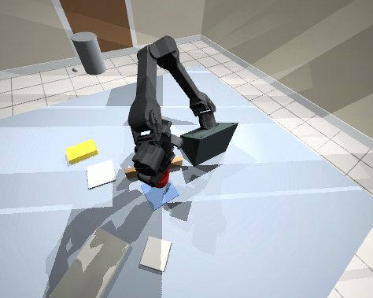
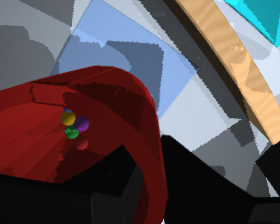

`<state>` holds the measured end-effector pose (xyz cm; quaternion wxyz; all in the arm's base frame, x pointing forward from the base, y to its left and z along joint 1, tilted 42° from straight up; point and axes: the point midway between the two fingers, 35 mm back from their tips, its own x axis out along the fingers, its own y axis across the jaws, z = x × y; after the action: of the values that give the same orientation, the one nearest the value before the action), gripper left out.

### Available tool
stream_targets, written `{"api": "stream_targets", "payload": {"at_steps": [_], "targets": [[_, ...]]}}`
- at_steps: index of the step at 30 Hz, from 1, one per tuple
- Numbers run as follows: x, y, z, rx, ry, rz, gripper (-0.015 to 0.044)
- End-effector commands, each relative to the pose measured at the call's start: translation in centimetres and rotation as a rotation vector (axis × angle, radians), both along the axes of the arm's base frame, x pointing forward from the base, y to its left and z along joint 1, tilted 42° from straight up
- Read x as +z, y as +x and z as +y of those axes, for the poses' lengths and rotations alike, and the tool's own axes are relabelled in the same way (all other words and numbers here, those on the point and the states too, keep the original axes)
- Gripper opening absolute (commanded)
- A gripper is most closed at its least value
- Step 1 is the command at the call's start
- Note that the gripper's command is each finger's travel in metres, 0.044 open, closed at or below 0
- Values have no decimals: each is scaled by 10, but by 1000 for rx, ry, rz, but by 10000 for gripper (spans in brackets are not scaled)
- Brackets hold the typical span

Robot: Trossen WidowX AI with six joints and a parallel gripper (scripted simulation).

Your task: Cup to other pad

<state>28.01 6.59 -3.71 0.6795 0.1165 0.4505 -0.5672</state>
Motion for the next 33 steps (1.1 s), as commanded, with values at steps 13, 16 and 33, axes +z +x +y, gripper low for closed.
{"api": "stream_targets", "payload": {"at_steps": [13, 16, 33], "targets": [[11, -4, -11, -3, 1, -2, 0], [15, -6, -15, -4, 2, -3, 0], [38, -15, -38, -5, 2, -4, 0]]}}
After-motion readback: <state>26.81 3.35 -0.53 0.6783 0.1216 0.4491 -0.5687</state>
